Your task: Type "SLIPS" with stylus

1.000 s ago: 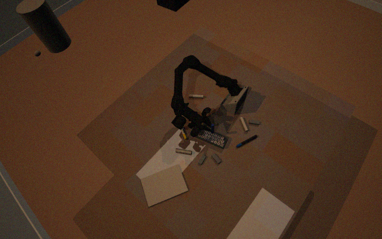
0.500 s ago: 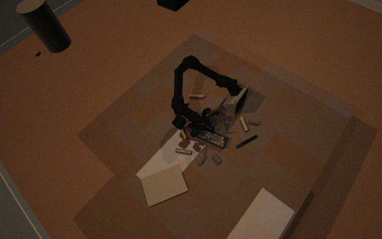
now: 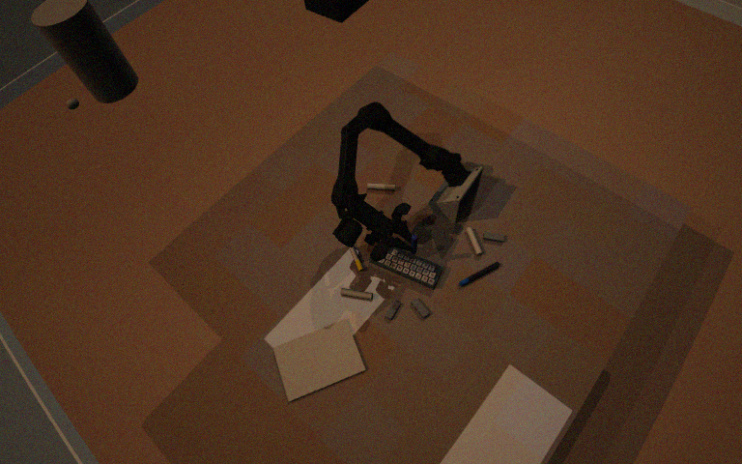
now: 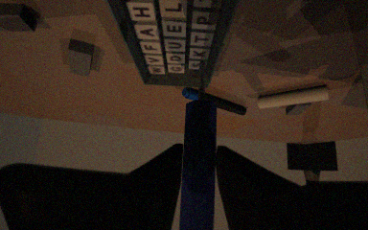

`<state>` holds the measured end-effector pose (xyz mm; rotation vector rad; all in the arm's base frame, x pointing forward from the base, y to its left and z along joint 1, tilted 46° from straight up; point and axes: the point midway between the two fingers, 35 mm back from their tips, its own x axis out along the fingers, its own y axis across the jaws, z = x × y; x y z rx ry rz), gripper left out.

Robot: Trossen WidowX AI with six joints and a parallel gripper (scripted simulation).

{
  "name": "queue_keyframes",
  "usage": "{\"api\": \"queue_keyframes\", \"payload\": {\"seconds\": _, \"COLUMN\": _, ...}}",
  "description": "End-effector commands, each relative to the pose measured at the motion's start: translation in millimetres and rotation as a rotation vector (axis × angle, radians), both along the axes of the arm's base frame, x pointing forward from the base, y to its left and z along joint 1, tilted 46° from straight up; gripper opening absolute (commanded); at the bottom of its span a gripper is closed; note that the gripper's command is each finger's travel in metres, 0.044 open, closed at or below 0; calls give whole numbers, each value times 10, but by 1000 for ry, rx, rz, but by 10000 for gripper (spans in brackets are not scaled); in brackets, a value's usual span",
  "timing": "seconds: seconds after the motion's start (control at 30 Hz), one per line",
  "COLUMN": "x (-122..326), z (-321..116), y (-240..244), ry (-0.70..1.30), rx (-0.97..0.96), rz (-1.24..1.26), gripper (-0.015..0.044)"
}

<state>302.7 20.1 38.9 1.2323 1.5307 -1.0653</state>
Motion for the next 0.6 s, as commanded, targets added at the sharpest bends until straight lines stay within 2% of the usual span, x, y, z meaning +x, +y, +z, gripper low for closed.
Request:
{"api": "queue_keyframes", "payload": {"seconds": 0.0, "x": 8, "z": 36, "y": 10, "ry": -2, "rx": 3, "rz": -10, "gripper": 81}}
{"api": "queue_keyframes", "payload": {"seconds": 0.43, "x": 46, "z": -137, "y": 286, "ry": 169, "rx": -5, "rz": 164, "gripper": 4}}
{"api": "queue_keyframes", "payload": {"seconds": 0.57, "x": 49, "z": -192, "y": 386, "ry": 228, "rx": -8, "rz": 221, "gripper": 0}}
